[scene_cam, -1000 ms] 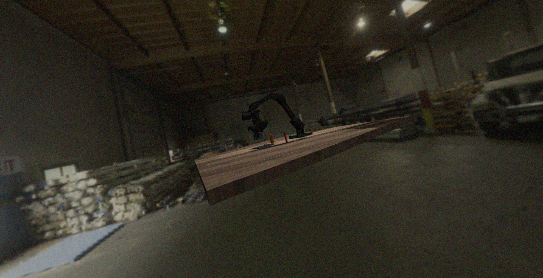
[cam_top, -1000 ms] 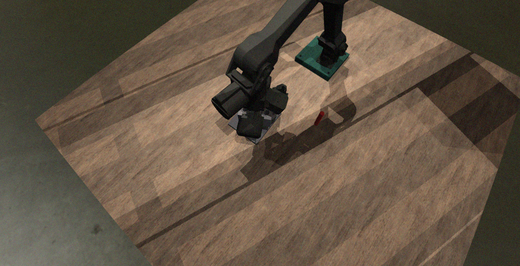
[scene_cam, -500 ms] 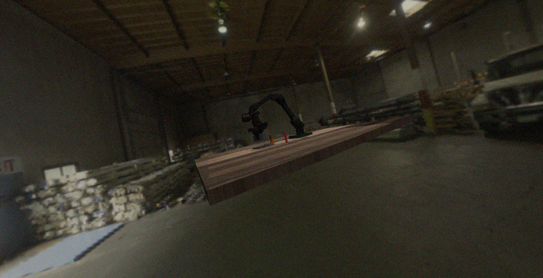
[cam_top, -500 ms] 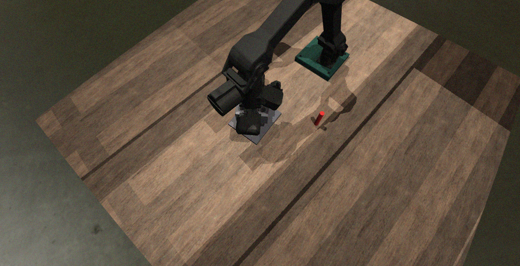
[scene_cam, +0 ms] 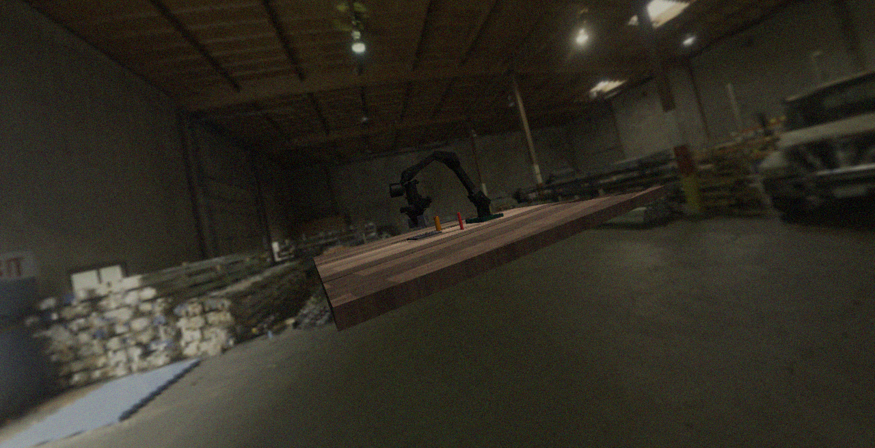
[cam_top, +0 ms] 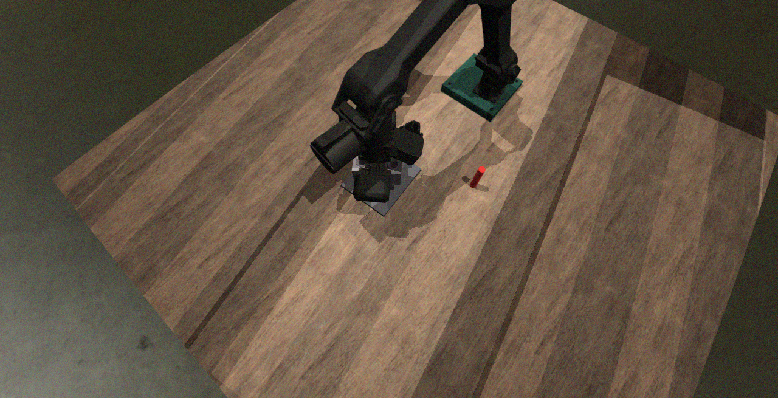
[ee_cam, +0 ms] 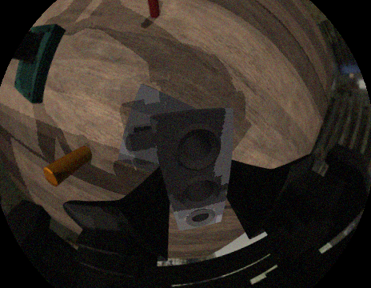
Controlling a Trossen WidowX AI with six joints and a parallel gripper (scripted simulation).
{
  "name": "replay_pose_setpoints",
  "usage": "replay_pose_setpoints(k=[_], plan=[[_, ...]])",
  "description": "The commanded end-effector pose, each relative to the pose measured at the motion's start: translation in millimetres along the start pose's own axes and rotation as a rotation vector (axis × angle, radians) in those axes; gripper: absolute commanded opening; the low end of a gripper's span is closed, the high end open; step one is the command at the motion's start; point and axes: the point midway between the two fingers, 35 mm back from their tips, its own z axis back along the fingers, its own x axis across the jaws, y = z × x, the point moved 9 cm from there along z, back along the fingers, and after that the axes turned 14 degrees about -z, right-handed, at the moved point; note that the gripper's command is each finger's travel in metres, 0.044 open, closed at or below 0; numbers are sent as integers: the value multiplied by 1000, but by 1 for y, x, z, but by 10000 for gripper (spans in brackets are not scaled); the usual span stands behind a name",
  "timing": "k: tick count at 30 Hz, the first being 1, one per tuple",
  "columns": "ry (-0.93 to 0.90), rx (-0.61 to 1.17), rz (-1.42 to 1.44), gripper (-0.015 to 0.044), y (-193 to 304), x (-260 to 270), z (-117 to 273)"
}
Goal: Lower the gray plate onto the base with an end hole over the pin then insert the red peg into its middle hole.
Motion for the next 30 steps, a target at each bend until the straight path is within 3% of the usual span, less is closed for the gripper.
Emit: replay_pose_setpoints(k=[1,30], plan=[[-4,3,4,0,0,0,-1],[-4,3,4,0,1,1,-38]])
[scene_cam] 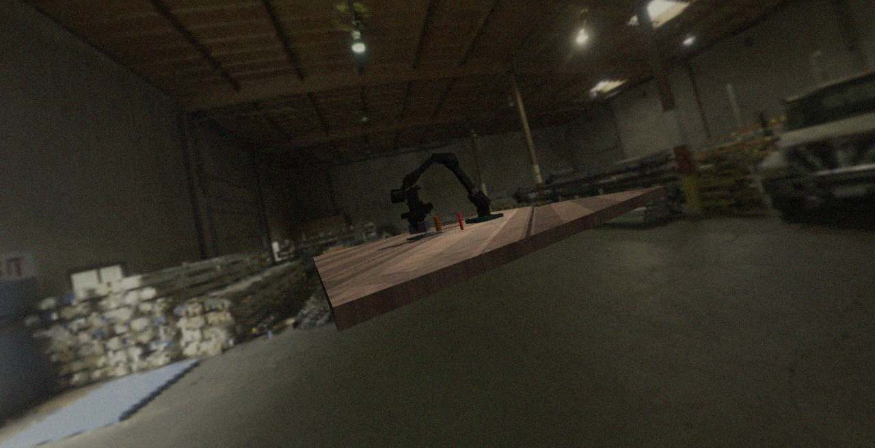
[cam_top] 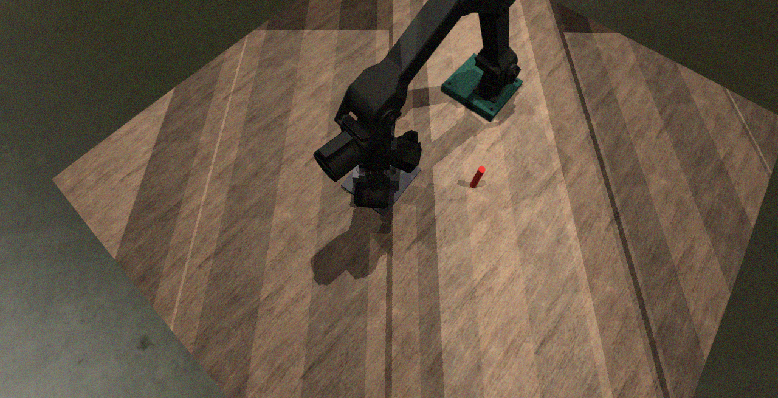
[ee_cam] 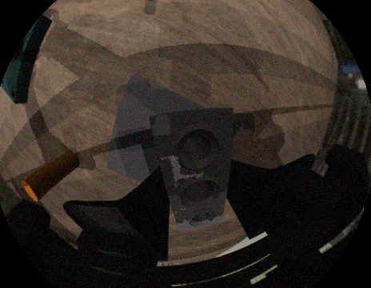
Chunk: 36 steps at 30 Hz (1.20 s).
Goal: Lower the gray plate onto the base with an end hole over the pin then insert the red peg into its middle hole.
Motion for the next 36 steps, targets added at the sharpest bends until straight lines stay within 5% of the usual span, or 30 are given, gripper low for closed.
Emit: replay_pose_setpoints(k=[1,12,29,36], plan=[[-13,-1,4,0,0,2,-9],[-2,-1,0,0,0,0,-7],[-2,-1,0,440,0,0,-7],[-6,-1,2,440,3,-6,38]])
